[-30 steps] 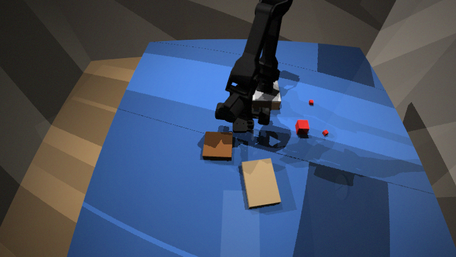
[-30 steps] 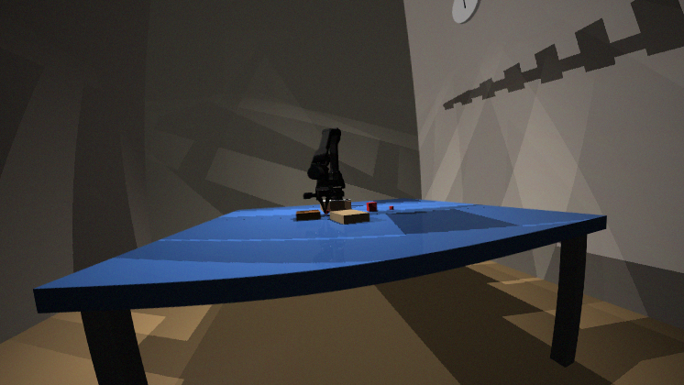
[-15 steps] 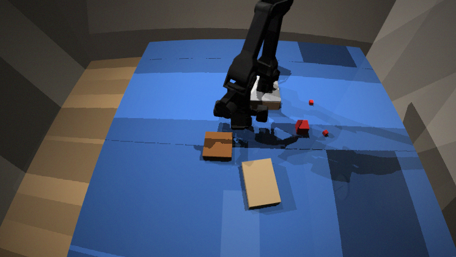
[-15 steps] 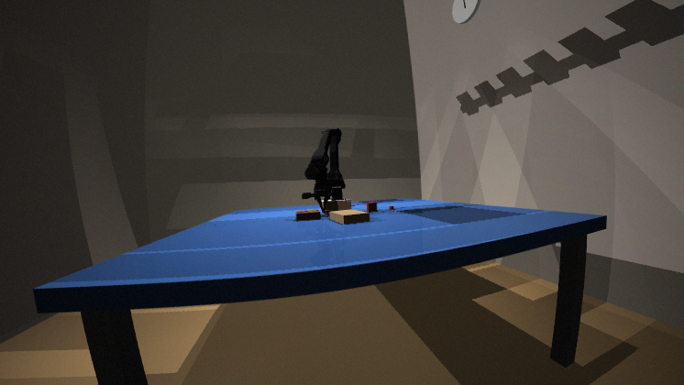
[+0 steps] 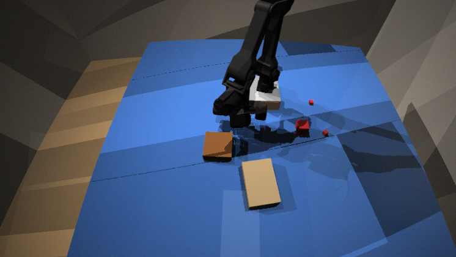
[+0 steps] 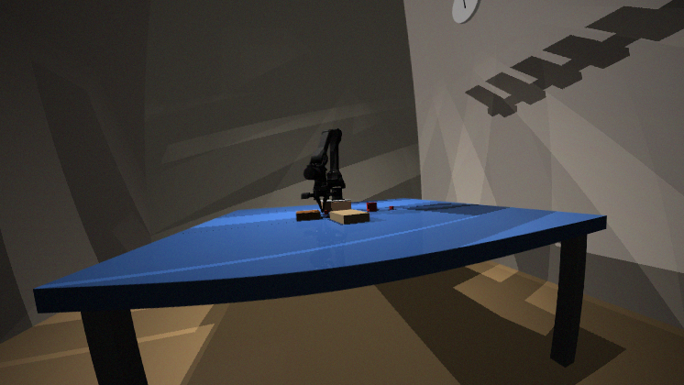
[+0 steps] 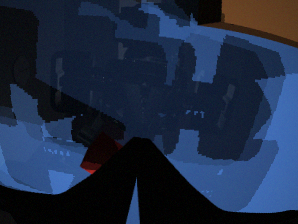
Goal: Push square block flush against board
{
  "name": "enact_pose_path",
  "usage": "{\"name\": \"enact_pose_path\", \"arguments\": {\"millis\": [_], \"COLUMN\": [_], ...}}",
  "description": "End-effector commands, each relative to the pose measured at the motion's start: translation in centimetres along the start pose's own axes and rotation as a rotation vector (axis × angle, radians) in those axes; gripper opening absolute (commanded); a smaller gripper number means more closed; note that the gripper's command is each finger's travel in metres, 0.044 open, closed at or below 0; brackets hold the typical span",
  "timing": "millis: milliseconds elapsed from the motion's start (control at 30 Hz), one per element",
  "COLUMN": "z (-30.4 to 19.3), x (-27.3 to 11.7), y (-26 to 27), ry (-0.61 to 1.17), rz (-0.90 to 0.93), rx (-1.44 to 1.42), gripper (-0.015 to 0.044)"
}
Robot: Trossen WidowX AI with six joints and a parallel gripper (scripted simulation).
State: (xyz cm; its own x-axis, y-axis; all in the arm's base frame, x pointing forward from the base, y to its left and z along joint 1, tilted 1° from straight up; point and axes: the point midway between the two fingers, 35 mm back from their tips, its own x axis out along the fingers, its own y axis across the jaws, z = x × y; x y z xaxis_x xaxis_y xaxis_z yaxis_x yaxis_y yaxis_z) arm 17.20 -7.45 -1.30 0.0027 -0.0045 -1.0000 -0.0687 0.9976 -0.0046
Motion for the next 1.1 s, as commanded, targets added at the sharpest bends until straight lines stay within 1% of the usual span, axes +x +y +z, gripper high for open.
{"name": "enact_pose_path", "arguments": {"millis": [0,867,933,1000,1033,1067], "z": [0.4,4.6,4.2,4.2,4.1,4.1], "x": [0.0,0.0,-1.2,-4.3,-5.2,-5.5], "y": [-0.1,0.1,0.1,0.1,0.1,0.1], "ry": [0.003,-0.001,-0.002,-0.001,-0.001,-0.001], "rz": [-0.004,-0.003,-0.001,-0.003,-0.003,-0.003], "rx": [-0.002,-0.002,-0.006,-0.003,-0.002,-0.002], "gripper": [0.0000,0.0000,0.0000,0.0000,0.0000,0.0000]}}
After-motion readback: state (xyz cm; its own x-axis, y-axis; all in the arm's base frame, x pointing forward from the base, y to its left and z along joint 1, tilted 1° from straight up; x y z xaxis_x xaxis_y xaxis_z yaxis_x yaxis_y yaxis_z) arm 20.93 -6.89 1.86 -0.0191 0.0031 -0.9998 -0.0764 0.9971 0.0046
